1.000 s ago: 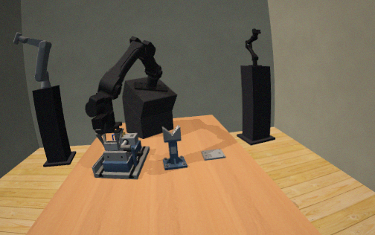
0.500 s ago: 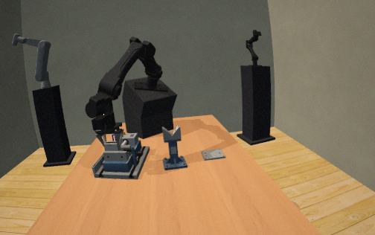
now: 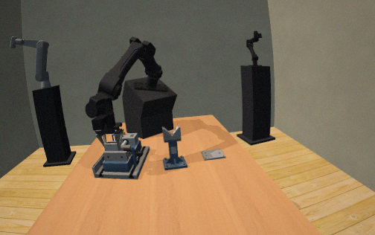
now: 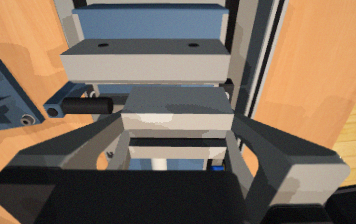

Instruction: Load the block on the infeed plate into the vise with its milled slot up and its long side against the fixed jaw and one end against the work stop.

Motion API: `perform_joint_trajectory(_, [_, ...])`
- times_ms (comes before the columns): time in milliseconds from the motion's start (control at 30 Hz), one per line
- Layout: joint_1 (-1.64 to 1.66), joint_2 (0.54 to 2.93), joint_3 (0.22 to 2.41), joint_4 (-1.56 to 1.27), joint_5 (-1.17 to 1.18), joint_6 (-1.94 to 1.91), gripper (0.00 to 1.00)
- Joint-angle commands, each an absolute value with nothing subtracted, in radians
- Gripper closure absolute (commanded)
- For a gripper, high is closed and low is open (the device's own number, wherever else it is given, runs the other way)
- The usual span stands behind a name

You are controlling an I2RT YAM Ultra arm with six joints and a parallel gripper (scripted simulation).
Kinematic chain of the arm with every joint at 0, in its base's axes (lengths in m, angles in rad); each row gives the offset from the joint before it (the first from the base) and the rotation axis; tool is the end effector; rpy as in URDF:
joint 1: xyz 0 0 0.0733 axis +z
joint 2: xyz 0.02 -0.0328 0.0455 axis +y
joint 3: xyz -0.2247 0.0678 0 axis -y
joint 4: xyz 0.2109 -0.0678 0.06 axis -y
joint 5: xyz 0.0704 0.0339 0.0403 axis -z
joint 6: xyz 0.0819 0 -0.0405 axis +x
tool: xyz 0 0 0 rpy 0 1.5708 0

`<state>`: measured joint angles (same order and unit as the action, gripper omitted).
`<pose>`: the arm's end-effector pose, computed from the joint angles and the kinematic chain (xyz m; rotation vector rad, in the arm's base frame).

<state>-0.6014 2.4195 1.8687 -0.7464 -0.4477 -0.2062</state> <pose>0.3823 -0.2180 0.0691 0.4450 2.6519 0.4173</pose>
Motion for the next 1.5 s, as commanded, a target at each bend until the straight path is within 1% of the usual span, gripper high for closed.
perform_joint_trajectory(0, [-0.617, 2.394, 1.877, -0.737, -0.445, -0.199, 1.0])
perform_joint_trajectory(1467, [-0.615, 2.401, 1.881, -0.731, -0.444, -0.196, 1.0])
